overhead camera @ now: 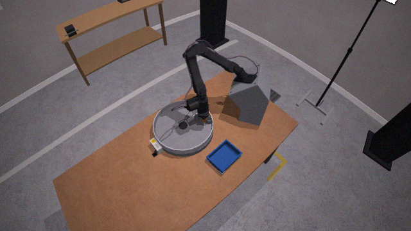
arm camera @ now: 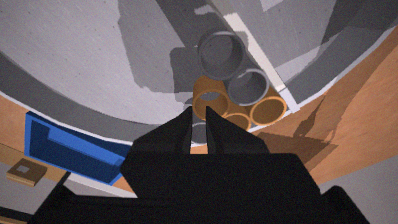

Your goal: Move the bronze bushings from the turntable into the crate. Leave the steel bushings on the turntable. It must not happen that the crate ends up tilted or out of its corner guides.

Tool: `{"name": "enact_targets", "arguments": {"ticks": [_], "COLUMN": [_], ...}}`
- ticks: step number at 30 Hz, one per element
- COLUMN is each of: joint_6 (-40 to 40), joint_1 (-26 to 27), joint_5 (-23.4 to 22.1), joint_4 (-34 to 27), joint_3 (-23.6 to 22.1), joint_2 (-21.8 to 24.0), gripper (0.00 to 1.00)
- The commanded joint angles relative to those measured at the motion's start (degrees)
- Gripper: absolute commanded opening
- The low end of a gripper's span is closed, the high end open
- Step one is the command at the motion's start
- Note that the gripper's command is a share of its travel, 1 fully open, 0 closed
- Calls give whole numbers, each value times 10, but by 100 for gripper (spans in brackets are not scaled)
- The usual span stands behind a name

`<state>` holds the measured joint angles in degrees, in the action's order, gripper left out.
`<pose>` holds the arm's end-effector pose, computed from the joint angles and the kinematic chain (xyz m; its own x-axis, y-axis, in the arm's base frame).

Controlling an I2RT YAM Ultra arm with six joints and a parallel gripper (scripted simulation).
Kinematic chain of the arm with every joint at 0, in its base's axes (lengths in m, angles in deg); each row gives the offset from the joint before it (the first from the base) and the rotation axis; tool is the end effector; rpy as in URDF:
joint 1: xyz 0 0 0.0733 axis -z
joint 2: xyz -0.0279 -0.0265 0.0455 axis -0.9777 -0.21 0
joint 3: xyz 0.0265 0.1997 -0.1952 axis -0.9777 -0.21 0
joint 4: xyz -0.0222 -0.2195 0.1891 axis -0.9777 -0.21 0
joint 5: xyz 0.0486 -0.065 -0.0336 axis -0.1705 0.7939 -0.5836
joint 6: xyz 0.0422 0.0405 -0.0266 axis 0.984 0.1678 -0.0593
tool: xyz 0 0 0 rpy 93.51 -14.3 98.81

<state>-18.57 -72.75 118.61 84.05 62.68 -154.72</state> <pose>0.3381 -0.0564 0.0603 -0.5810 0.4936 -0.6472 0.7391 0.6530 -0.1655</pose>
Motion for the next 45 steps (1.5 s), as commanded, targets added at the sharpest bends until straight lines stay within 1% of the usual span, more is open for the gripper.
{"name": "enact_targets", "arguments": {"ticks": [1, 28, 31, 37, 44, 45], "joint_6": [-8, -8, -7, -5, -4, -5], "joint_1": [-13, -12, -13, -13, -14, -13], "joint_5": [4, 4, 4, 5, 5, 5], "joint_4": [15, 14, 4, -4, 4, 4], "joint_3": [3, 4, 14, 17, 16, 10], "joint_2": [17, 17, 17, 18, 18, 17], "gripper": [15, 15, 15, 15, 15, 15]}}
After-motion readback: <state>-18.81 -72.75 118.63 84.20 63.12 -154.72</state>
